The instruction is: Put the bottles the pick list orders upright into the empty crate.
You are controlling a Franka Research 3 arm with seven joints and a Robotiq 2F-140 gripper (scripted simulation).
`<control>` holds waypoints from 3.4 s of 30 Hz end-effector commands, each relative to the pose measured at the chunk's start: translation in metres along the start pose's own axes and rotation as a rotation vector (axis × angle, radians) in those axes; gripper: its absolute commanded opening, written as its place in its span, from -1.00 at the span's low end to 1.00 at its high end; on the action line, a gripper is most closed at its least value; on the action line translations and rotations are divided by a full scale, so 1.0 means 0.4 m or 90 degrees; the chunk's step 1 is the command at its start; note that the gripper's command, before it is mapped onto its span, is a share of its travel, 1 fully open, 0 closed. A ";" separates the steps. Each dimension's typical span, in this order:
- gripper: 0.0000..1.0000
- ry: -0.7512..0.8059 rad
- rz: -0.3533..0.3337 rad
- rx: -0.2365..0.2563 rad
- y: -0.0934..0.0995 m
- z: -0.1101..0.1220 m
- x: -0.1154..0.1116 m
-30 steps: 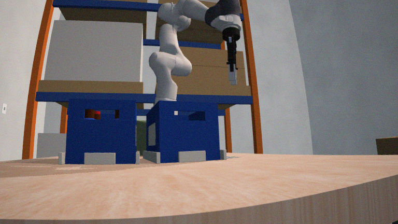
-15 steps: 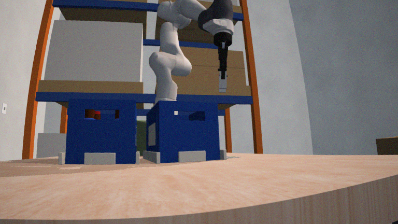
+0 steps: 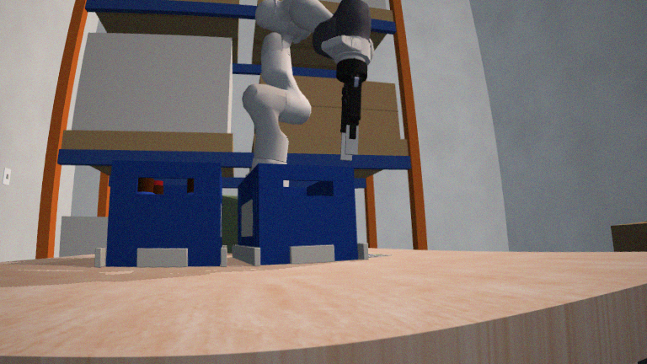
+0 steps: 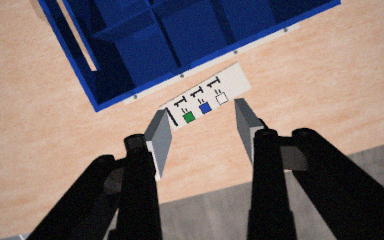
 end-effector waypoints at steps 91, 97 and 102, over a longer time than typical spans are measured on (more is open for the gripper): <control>-0.24 1.006 -0.013 0.071 -0.001 -0.007 0.000; -0.24 1.063 -0.016 0.072 -0.001 -0.007 0.001; -0.24 1.113 -0.018 0.072 -0.001 -0.007 0.001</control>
Point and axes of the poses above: the point where the finger pads meet when closed, its own y axis back along the fingers, its own z axis across the jaws, x = y × z, the point moved 1 cm from there along y, back along the fingers, and after that the axes turned 3 degrees about -y, right-handed, at the moved point
